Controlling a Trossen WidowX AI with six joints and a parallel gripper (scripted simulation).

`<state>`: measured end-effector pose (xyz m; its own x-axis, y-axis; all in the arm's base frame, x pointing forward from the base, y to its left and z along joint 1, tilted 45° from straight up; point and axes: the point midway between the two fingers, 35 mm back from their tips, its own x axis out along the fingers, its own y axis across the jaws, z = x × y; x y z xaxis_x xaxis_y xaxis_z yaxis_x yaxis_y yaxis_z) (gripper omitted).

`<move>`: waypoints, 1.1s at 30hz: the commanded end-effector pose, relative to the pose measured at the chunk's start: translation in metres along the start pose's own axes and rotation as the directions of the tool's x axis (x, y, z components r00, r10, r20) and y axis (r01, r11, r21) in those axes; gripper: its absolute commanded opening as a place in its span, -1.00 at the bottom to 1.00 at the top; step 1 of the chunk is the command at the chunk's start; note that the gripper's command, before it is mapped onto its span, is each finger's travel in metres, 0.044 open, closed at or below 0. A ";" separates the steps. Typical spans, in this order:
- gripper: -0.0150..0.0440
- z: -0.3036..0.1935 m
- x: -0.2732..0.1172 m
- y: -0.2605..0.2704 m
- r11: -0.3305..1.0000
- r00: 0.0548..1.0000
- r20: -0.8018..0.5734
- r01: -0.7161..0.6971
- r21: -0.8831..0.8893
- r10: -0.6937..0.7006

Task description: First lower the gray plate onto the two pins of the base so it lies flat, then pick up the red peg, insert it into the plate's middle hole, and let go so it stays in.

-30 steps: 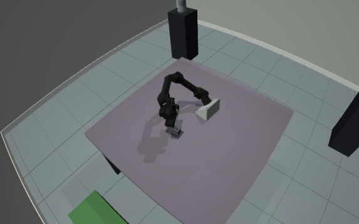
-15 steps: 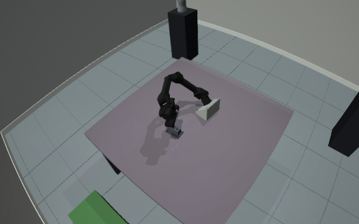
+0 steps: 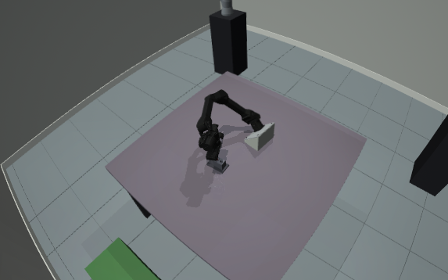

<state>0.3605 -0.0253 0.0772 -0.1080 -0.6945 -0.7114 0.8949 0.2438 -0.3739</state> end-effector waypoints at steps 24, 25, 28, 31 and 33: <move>-0.49 -0.001 0.002 -0.001 1.000 1.000 0.000 -0.002 0.003 0.002; -0.49 -0.001 0.002 -0.001 1.000 1.000 0.000 -0.002 0.003 0.002; -0.49 -0.001 0.002 -0.001 1.000 1.000 0.000 -0.002 0.003 0.002; -0.40 -0.001 0.002 -0.001 1.000 1.000 0.000 -0.002 0.003 0.002; -0.22 -0.001 0.002 -0.001 1.000 1.000 0.000 -0.002 0.003 0.002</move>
<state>0.3592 -0.0260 0.0756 -0.1064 -0.6938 -0.7122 0.8964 0.2430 -0.3706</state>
